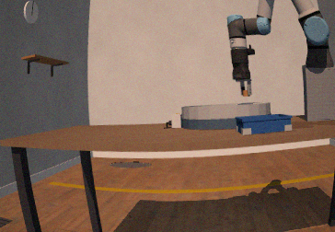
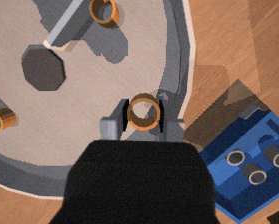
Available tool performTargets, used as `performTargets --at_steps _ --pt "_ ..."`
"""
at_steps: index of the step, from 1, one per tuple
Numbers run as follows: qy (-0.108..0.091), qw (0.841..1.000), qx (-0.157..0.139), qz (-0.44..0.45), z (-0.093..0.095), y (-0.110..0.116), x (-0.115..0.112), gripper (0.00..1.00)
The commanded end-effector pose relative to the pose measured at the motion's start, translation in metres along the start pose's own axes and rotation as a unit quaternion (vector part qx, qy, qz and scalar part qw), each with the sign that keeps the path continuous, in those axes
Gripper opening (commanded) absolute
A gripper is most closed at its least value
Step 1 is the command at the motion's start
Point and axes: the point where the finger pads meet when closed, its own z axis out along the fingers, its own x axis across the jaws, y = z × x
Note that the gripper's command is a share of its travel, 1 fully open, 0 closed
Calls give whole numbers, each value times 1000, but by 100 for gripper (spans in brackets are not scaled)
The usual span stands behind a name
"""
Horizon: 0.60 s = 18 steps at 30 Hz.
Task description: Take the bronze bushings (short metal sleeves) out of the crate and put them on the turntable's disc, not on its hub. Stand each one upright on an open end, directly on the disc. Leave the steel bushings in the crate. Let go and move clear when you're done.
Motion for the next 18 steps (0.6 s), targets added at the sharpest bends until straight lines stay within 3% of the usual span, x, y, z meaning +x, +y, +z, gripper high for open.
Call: performTargets --at_steps 1,14,18 --pt "0 1000 -2 -6 0 -22 -23 0" --pt "0 1000 -2 -6 0 -75 -72 0" --pt "0 1000 -2 -6 0 -82 -78 0"
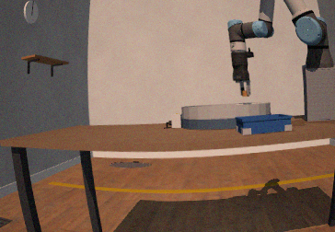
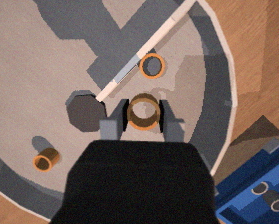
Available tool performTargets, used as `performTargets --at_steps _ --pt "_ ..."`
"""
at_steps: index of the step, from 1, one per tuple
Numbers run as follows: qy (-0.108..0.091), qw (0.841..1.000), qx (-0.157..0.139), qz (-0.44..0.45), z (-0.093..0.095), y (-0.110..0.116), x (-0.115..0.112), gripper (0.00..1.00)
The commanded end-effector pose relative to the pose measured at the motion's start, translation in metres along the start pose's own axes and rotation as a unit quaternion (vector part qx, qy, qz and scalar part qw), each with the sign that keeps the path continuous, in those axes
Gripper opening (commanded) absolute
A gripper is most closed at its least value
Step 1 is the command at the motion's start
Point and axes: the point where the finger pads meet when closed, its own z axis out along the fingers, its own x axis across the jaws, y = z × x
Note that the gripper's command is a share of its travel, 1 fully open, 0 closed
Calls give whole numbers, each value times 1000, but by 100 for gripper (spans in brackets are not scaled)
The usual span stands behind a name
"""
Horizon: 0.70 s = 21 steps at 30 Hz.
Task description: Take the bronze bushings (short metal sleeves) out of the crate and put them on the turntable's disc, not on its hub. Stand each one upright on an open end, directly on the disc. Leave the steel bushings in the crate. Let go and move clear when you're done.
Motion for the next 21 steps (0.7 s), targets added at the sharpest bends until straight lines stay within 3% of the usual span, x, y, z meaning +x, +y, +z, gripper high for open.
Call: performTargets --at_steps 1,13,21 --pt "0 1000 -1 -5 0 -19 -21 0" --pt "0 1000 -1 -5 0 -55 -54 0" --pt "0 1000 -1 -5 0 -67 -64 0"
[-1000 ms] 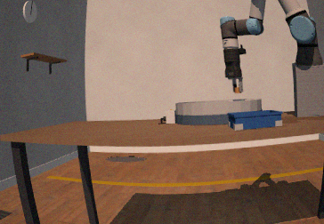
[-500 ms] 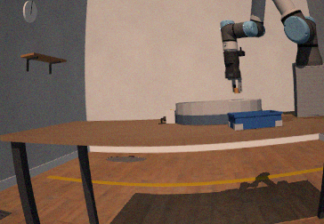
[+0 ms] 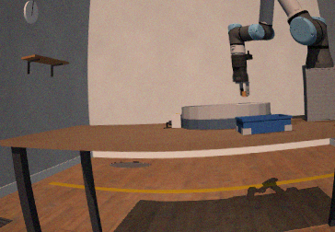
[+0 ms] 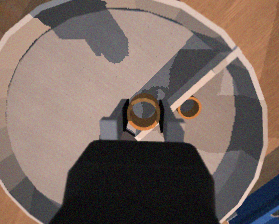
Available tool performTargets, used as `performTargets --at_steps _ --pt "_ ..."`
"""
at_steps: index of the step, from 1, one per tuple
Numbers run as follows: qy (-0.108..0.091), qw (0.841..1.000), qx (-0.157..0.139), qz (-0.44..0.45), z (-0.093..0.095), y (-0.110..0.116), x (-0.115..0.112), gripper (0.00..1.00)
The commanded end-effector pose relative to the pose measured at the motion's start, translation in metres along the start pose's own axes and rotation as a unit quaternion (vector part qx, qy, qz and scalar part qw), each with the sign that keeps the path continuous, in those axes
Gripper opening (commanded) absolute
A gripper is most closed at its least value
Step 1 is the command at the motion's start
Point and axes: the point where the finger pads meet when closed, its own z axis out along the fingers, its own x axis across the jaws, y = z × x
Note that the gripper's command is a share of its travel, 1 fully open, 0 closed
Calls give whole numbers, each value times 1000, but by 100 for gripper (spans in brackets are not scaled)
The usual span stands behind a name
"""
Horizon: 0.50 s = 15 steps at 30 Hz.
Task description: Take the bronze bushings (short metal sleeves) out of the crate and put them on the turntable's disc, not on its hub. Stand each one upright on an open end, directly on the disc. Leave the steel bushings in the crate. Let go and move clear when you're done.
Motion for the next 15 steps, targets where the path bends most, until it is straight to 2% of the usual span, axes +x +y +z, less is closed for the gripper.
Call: performTargets --at_steps 1,15 --pt "-1 1000 0 -2 0 -12 -14 0" --pt "-1 1000 0 -2 0 -22 -22 0"
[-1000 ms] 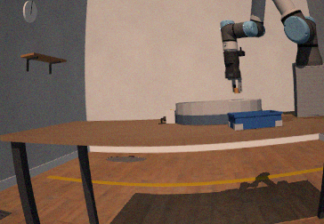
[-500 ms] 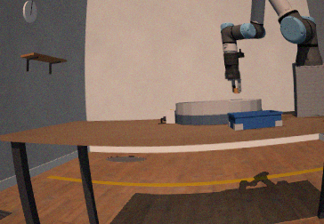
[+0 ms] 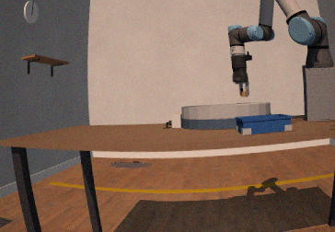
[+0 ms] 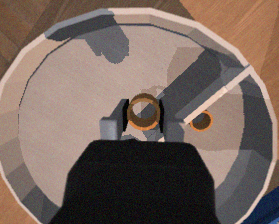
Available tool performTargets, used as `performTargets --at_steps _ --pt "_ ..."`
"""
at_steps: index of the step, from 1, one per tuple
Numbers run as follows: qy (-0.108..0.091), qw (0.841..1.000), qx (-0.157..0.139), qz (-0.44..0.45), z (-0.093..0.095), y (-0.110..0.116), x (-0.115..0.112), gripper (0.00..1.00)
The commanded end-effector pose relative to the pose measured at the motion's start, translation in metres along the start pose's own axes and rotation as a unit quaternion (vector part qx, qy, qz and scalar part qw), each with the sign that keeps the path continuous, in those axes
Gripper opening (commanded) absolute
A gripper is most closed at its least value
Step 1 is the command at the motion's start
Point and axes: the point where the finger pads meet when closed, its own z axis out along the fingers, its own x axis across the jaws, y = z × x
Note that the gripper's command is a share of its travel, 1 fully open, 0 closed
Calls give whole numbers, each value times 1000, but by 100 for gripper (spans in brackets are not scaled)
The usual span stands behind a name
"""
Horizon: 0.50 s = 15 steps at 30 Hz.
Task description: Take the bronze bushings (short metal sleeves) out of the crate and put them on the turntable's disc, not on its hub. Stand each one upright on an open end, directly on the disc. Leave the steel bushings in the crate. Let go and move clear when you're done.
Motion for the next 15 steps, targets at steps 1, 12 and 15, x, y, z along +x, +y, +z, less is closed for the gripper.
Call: performTargets --at_steps 1,12,15 --pt "-1 1000 0 0 -1 -3 -5 0" --pt "-1 1000 0 -1 -1 -3 -5 0" --pt "-1 1000 0 -1 -1 -3 -5 0"
